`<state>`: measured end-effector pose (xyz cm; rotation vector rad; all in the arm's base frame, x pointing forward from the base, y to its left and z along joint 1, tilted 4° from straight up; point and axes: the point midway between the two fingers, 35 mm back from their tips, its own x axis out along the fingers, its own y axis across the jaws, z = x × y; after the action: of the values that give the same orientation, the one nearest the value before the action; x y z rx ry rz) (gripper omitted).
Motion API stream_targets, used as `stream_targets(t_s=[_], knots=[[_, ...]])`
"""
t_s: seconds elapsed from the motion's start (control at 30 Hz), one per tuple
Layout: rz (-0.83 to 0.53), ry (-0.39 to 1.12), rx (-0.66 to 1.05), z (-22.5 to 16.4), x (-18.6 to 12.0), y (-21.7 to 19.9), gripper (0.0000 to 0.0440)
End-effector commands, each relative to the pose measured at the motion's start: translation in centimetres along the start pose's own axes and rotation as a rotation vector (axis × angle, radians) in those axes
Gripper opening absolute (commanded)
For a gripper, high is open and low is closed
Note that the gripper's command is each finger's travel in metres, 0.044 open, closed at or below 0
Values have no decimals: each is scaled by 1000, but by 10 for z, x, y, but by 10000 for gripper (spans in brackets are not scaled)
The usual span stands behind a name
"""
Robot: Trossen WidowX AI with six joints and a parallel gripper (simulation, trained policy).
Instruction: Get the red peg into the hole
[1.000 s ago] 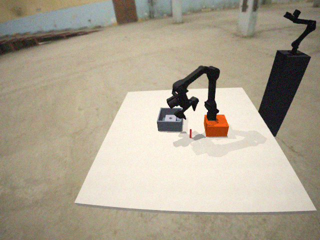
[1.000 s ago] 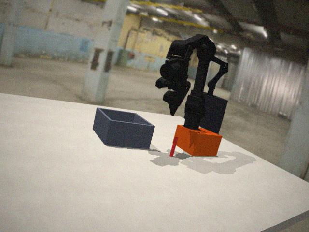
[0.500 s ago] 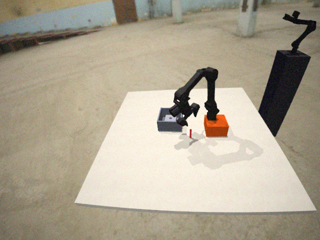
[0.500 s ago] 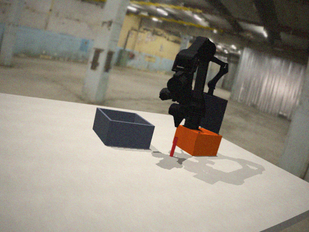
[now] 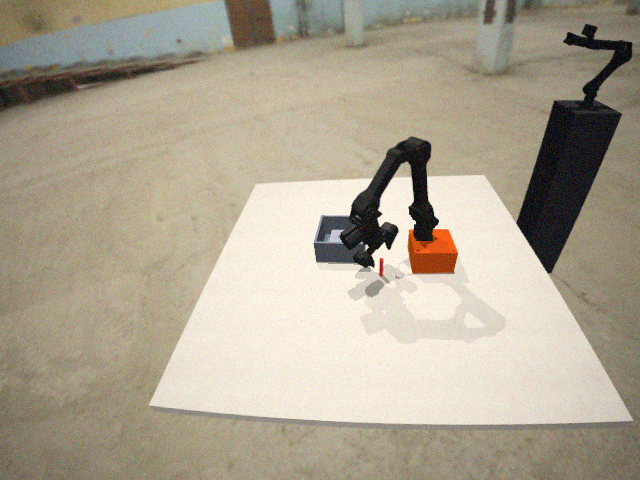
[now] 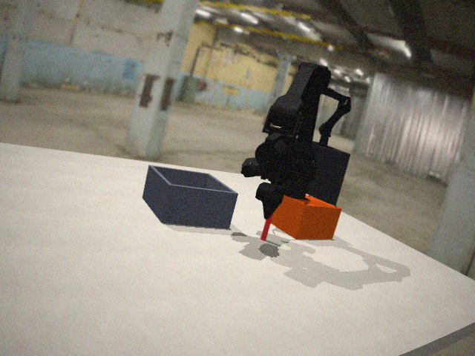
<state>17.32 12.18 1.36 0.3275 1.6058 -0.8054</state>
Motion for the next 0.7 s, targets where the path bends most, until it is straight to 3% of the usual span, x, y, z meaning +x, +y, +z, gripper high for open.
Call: stream_targets(t_s=[0.0, 0.17, 0.27, 0.67], knots=[[-5, -10, 4, 0, 13, 2, 440], [11, -21, 2, 1, 29, 6, 437], [13, -24, -3, 2, 36, 8, 411], [-32, -9, -1, -2, 66, 3, 108]])
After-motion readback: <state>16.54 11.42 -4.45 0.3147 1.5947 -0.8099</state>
